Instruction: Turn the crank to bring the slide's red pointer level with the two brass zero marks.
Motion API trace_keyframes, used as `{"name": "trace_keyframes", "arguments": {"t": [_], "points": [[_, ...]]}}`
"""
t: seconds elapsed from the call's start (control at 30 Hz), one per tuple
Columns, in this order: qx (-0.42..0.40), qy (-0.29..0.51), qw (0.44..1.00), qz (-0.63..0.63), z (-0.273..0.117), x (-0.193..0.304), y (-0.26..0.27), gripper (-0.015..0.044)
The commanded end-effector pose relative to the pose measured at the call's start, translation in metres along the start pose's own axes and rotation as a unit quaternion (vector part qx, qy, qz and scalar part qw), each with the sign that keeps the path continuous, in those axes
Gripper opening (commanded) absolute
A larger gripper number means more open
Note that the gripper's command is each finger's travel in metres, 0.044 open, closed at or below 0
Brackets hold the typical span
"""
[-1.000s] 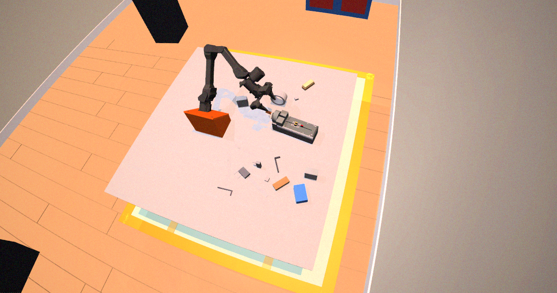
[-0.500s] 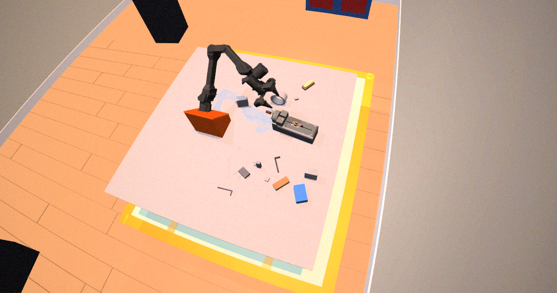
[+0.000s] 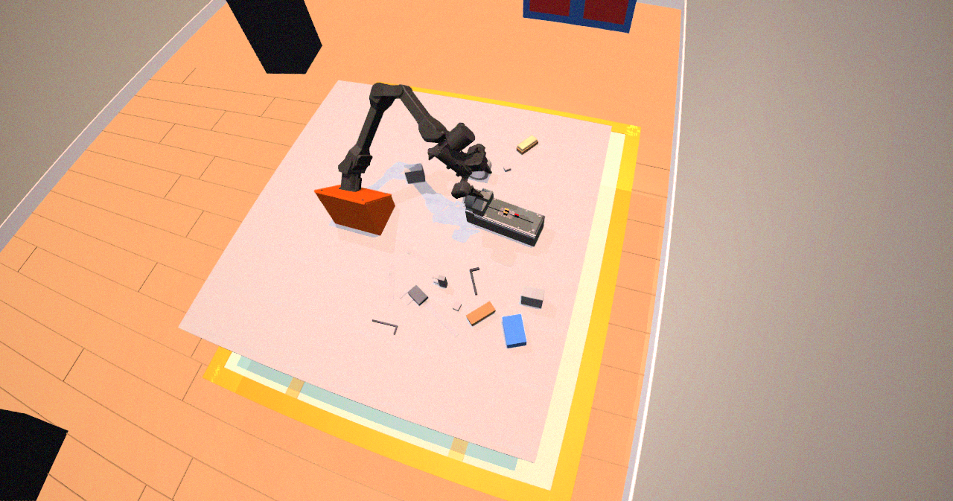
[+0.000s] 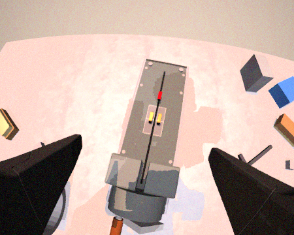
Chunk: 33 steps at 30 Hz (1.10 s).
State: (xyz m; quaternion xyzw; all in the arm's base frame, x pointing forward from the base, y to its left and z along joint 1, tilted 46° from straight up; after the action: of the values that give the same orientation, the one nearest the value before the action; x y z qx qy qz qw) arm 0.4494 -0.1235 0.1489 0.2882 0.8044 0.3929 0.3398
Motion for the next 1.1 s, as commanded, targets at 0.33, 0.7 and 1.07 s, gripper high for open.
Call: {"name": "trace_keyframes", "arguments": {"t": [0.33, 0.7, 1.07], "points": [[-0.023, 0.011, 1.000, -0.016, 0.057, 0.019, -0.024, 0.0440], [-0.023, 0.011, 1.000, -0.015, 0.061, 0.023, -0.025, 0.0440], [-0.023, 0.011, 1.000, -0.015, 0.061, 0.023, -0.025, 0.0440]]}}
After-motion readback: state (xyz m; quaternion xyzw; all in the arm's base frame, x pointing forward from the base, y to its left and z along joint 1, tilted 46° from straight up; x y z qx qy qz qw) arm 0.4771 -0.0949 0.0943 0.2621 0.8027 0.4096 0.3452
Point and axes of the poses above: the point midway between the two fingers, 35 mm back from their tips, its own z axis out along the fingers, its own y axis across the jaws, x = y × z, the point moved 1 cm from there along -z, back along the fingers, and after that the axes turned 8 degrees about z, right-handed, at the moved point
